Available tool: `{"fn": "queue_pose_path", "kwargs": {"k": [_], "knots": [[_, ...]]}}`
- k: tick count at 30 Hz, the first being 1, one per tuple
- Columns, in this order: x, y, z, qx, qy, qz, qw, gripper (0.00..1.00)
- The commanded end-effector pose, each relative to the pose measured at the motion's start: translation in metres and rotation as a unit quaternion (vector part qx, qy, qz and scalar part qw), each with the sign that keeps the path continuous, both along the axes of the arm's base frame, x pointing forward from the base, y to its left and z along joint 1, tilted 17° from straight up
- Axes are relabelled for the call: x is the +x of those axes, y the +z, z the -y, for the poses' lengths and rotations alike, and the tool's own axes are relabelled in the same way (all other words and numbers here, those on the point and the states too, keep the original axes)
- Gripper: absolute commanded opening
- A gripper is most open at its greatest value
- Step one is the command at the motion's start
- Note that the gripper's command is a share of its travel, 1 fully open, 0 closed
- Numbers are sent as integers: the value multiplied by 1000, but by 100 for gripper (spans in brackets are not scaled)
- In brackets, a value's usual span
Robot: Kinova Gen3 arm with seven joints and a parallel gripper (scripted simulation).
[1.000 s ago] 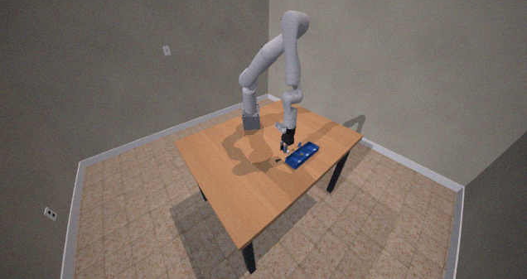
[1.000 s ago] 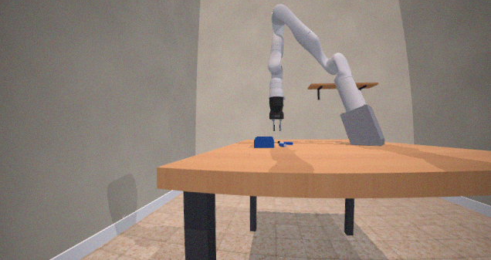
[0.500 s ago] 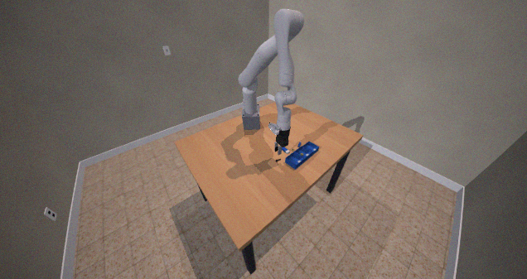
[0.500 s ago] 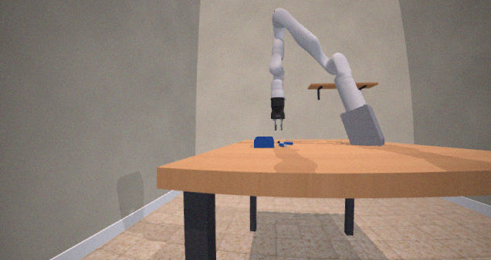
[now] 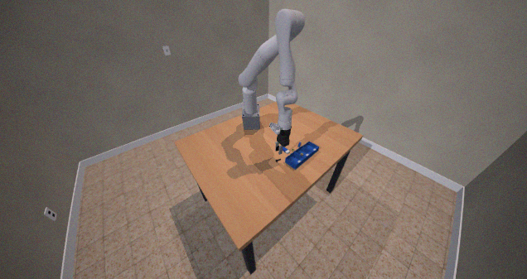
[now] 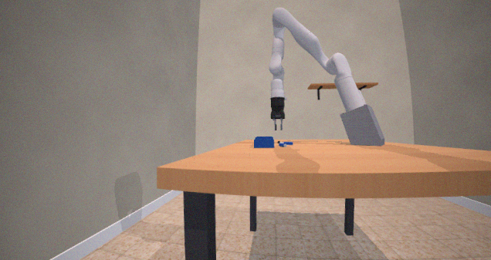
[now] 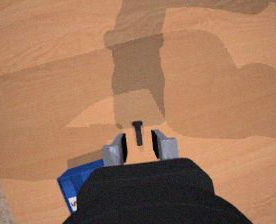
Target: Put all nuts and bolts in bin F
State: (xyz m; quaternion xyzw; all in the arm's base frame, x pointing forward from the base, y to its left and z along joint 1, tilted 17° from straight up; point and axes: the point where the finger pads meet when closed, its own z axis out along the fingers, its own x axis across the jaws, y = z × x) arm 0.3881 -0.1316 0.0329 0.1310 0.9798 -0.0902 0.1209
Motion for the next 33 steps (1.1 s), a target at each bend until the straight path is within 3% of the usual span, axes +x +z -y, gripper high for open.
{"fn": "queue_pose_path", "kwargs": {"k": [1, 29, 33], "knots": [[1, 0, -1, 0, 1, 0, 1000, 62], [1, 0, -1, 0, 1, 0, 1000, 62], [3, -11, 1, 0, 1, 0, 1000, 62]]}}
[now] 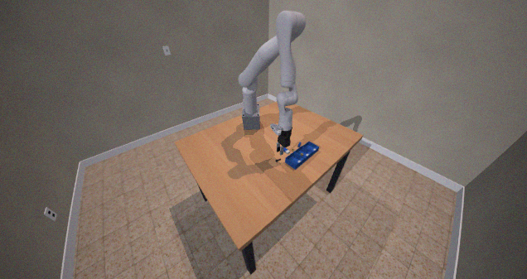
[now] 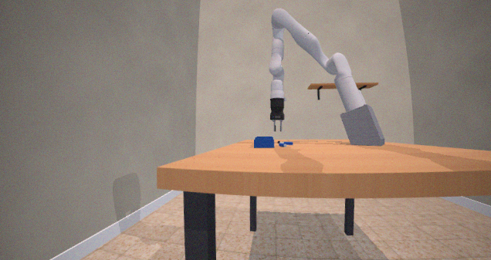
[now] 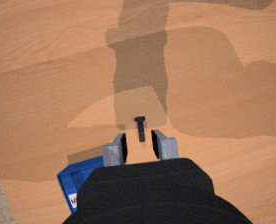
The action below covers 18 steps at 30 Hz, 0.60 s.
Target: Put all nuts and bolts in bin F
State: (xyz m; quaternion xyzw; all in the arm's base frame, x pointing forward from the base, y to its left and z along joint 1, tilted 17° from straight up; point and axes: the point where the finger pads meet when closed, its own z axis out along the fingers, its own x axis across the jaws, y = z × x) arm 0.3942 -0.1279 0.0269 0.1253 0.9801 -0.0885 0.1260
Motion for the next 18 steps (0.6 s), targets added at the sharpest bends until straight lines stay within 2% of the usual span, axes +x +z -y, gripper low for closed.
{"fn": "queue_pose_path", "kwargs": {"k": [1, 13, 18], "knots": [[-3, -5, 5, 0, -5, -4, 1000, 62], [0, -51, 21, 0, -5, -4, 1000, 62], [-1, -52, 22, 0, -5, -4, 1000, 62]]}}
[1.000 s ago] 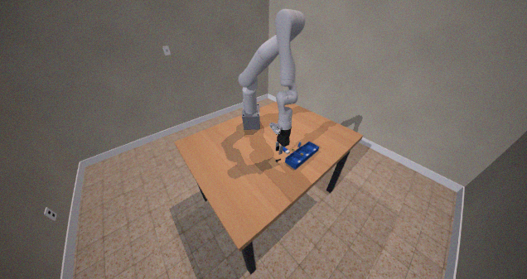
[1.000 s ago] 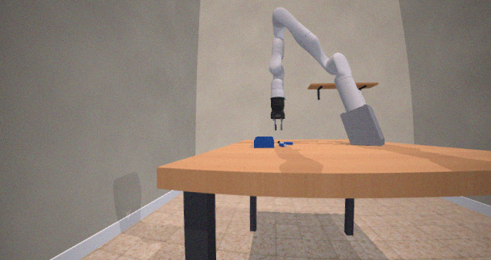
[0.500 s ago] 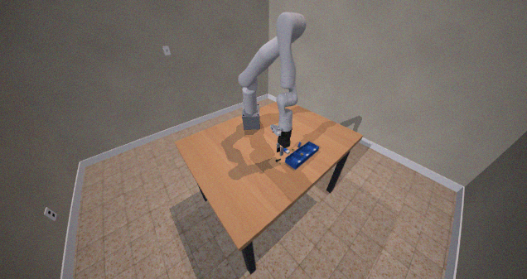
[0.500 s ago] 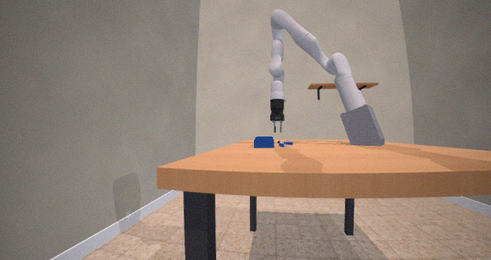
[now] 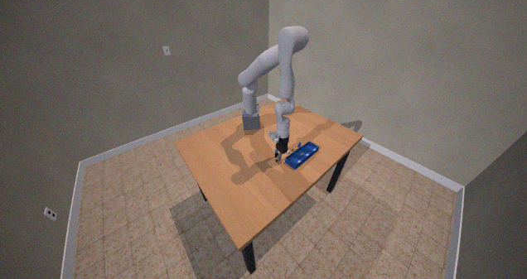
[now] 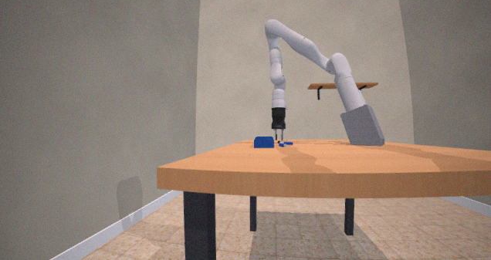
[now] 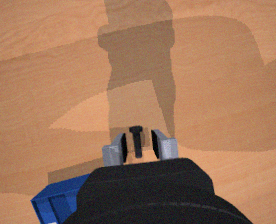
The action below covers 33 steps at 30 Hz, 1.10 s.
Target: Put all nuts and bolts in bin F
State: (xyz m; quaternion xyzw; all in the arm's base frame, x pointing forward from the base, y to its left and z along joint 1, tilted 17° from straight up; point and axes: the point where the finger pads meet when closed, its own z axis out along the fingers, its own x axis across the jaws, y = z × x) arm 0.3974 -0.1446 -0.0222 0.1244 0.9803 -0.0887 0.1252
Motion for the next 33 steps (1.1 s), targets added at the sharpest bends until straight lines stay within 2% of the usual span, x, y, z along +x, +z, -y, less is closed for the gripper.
{"fn": "queue_pose_path", "kwargs": {"k": [1, 18, 27, 33], "knots": [[-3, -3, 5, 0, -6, -3, 1000, 62], [4, -3, -1, 0, -6, -3, 1000, 62], [6, -15, 1, 0, -6, -3, 1000, 62], [5, -14, 2, 0, -6, -3, 1000, 62]]}}
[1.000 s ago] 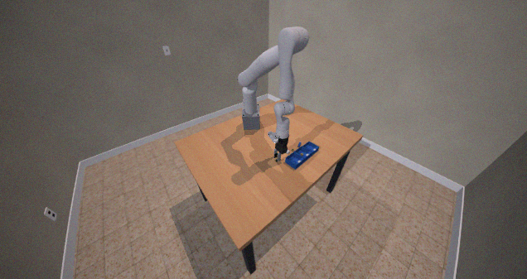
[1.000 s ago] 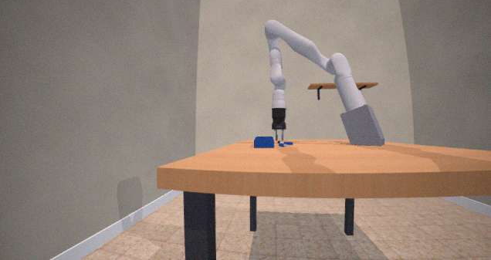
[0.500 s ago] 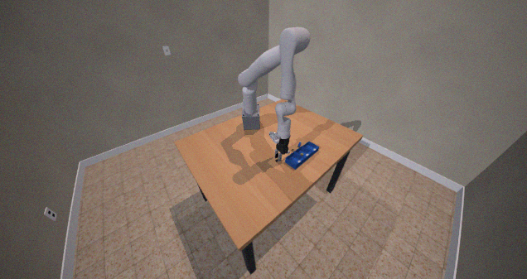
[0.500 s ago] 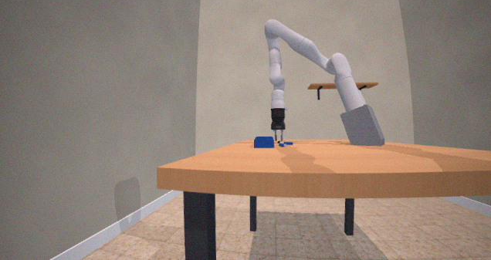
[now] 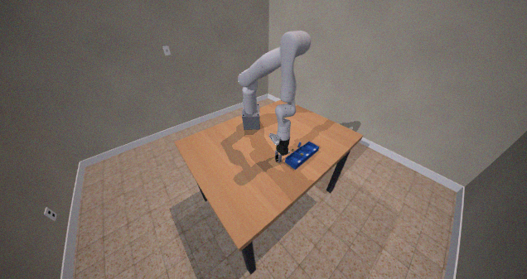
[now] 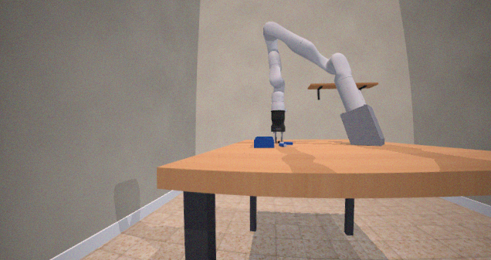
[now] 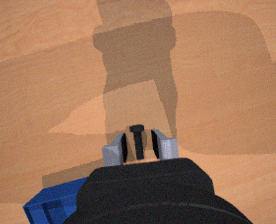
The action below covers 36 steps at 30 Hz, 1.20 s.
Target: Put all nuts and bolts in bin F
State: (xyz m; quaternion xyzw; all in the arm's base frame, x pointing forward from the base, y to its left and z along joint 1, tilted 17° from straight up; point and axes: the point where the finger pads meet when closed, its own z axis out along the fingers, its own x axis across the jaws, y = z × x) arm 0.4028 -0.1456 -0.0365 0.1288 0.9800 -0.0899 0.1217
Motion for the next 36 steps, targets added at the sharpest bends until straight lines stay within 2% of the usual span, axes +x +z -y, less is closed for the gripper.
{"fn": "queue_pose_path", "kwargs": {"k": [1, 9, 10, 36], "knots": [[0, 0, 1, 0, -1, 0, 1000, 62], [1, 0, 0, 0, -1, 0, 1000, 62], [1, 0, 0, 0, -1, 0, 1000, 32], [1, 0, 1, 0, -1, 0, 1000, 32]]}}
